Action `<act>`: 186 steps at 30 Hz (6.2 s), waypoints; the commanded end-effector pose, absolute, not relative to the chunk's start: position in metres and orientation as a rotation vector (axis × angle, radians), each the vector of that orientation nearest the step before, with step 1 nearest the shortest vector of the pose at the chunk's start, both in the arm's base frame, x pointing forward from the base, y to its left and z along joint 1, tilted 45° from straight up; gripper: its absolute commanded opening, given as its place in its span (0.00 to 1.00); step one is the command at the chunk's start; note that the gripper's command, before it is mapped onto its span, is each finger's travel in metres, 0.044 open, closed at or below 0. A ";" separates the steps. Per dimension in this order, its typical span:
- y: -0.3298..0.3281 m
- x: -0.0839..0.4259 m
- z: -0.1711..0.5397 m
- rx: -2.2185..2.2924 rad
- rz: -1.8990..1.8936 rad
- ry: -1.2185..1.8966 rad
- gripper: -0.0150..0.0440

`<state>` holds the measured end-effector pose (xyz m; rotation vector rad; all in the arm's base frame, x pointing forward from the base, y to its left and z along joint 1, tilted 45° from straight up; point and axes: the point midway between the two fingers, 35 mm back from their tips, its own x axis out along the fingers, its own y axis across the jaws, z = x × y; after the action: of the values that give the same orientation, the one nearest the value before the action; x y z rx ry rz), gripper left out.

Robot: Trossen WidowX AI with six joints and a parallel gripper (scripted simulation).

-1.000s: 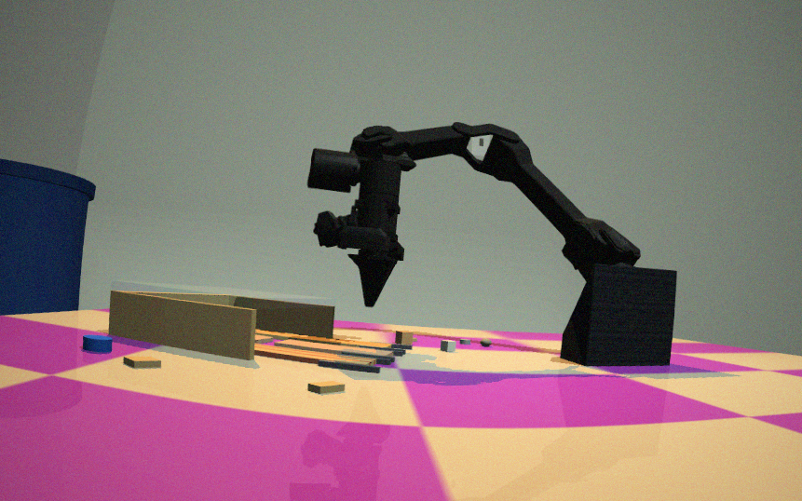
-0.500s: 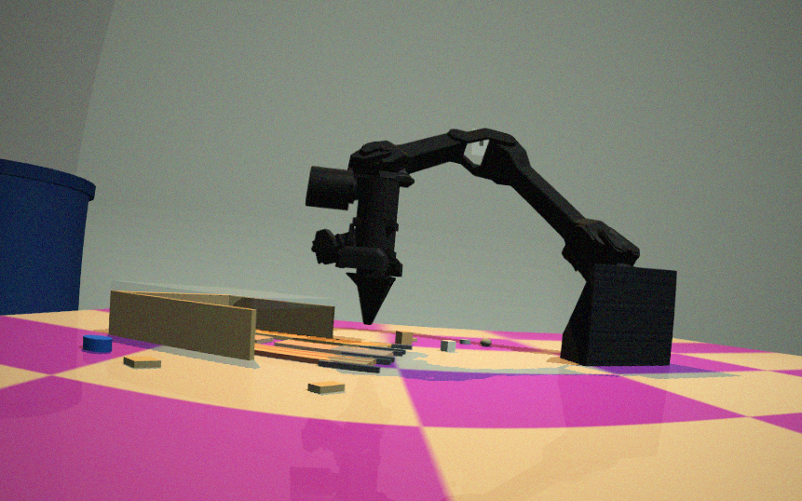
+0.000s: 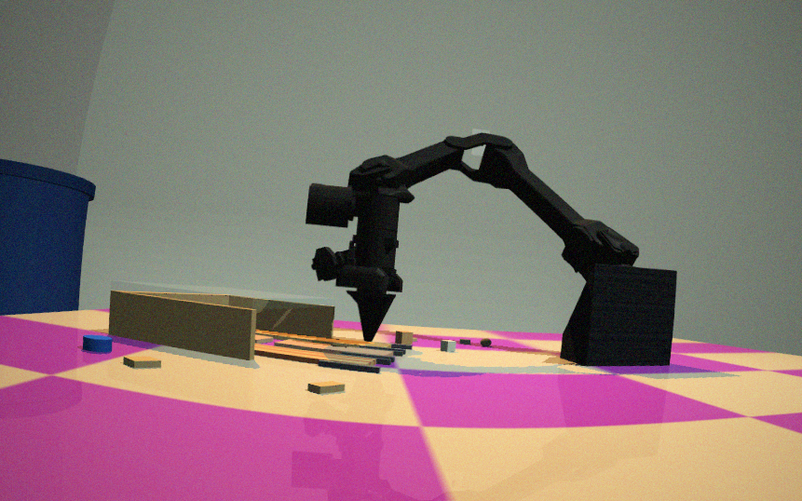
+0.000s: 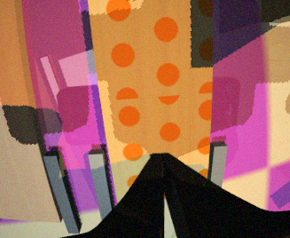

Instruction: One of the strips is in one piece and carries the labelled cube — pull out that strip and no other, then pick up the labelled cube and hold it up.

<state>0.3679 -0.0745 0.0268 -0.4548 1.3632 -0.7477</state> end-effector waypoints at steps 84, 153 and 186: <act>-0.075 0.333 0.013 -0.465 -0.747 1.372 0.25; -0.060 0.231 -0.007 -0.467 -0.745 1.378 0.25; -0.055 0.190 -0.015 -0.467 -0.744 1.380 0.25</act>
<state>0.2000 -0.0516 -0.0112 -0.4667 1.3549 -0.7383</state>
